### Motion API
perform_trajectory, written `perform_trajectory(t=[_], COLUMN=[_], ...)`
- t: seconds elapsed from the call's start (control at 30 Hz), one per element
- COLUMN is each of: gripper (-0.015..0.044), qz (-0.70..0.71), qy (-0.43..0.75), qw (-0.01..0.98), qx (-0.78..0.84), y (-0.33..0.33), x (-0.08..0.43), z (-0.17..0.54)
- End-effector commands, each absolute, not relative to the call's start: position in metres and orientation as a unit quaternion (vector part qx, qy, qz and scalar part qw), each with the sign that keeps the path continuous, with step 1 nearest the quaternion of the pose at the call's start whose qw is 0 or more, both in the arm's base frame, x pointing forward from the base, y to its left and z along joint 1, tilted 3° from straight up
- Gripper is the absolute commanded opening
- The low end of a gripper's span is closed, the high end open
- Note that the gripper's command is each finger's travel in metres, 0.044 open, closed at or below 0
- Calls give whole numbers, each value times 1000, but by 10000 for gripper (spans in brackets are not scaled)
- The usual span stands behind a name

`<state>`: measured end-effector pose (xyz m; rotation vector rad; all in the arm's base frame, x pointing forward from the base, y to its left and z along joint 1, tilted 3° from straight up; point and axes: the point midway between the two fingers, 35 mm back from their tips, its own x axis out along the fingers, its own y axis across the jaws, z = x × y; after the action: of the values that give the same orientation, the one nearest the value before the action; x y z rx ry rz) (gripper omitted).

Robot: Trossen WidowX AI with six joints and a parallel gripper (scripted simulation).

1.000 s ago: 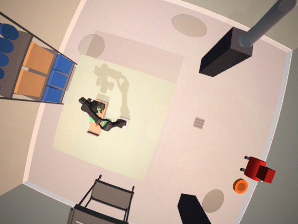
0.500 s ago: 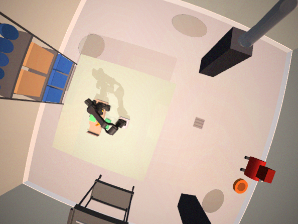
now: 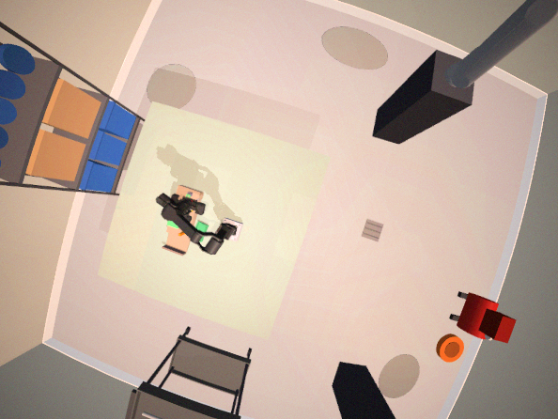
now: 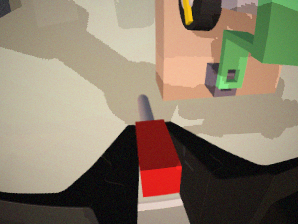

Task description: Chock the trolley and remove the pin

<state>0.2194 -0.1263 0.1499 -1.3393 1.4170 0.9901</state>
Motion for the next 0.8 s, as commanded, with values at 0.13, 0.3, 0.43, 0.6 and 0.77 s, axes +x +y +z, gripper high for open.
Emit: perform_trajectory(t=[0.13,0.3,0.43,0.6,0.77], gripper=[0,0,0,0,0], qz=[403,403,404,404,405], qy=[578,577,577,576,576], qw=[459,460,461,461,462], qx=[-541,-541,-540,-540,-539], y=[-99,-80,-65,-46,-26], x=[222,225,227,229,231], z=[146,144,142,140,137])
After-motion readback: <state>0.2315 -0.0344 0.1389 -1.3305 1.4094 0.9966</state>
